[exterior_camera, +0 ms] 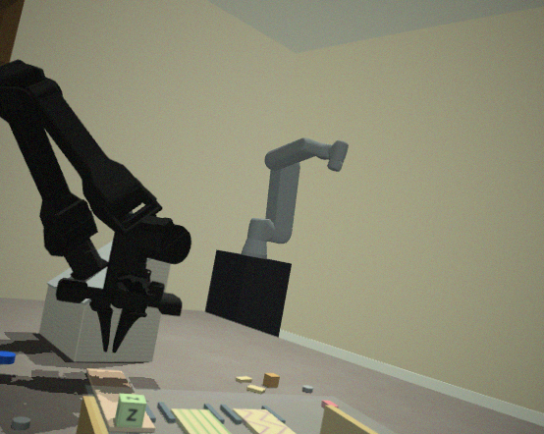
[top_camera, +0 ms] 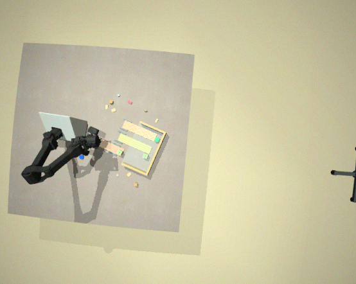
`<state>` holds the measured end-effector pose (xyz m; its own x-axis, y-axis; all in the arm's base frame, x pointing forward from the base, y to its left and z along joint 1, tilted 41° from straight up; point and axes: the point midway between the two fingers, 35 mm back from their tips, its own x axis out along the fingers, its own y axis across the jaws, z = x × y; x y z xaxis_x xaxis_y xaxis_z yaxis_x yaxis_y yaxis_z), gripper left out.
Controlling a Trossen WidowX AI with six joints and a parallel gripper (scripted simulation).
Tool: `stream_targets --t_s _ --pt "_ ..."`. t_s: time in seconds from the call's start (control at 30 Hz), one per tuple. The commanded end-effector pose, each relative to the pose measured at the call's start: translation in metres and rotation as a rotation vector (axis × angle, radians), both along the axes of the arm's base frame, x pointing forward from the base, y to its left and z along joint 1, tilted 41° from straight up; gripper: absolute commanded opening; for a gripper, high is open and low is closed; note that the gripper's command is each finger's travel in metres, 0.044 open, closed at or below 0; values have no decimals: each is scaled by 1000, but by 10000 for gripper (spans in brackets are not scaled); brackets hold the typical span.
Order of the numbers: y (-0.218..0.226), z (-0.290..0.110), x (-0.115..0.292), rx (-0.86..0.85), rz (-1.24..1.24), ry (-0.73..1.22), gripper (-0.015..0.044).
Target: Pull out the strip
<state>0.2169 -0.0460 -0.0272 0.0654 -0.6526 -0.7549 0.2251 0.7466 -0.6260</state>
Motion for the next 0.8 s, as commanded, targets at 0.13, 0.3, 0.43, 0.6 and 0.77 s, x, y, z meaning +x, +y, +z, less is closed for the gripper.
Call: stream_targets --t_s 0.13,0.3,0.43,0.6,0.77 --pt "-2 9 28 11 -53 -58 236" --pt "-3 14 44 11 -53 -59 368" --pt "-3 17 56 11 -53 -60 440" --pt "-4 21 71 11 -53 -61 440" --pt "-5 26 86 11 -53 -62 440"
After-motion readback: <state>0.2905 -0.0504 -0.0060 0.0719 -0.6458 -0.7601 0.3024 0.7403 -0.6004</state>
